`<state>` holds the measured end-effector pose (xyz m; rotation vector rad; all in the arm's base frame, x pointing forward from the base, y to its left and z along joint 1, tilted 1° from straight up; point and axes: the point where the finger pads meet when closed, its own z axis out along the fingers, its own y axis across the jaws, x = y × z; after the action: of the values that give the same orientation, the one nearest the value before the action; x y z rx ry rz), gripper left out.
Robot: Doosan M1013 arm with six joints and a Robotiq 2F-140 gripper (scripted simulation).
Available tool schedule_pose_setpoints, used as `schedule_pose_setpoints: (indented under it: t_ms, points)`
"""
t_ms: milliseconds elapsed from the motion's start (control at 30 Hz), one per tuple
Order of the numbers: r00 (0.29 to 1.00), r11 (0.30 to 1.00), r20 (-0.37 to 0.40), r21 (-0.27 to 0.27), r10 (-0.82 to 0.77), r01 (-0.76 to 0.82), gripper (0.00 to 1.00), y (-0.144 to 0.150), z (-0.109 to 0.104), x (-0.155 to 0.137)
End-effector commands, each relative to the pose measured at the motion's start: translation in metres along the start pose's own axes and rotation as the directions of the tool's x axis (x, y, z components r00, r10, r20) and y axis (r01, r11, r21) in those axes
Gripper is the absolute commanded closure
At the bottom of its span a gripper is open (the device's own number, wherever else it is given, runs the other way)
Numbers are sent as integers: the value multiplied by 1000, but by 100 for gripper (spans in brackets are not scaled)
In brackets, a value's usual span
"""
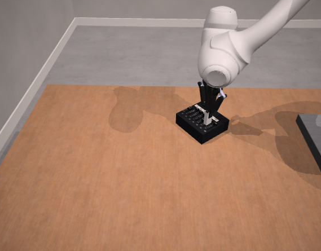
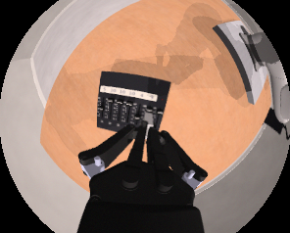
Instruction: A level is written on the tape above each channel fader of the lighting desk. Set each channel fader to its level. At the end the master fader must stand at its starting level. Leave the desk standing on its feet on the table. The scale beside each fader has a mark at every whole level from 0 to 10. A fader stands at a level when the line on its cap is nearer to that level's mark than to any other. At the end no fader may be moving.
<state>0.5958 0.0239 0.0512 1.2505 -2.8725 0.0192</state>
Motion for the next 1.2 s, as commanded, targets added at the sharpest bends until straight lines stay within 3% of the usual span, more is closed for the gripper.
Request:
schedule_pose_setpoints:
  t_ms: [0, 633, 967, 1167]
  points:
    - [1000, 1000, 0, 0, 0, 0, 100, 0, 0, -1]
    - [1000, 1000, 0, 0, 0, 0, 100, 0, -6, -4]
    - [1000, 1000, 0, 0, 0, 0, 100, 0, -34, -4]
    - [1000, 1000, 0, 0, 0, 0, 100, 0, -40, -4]
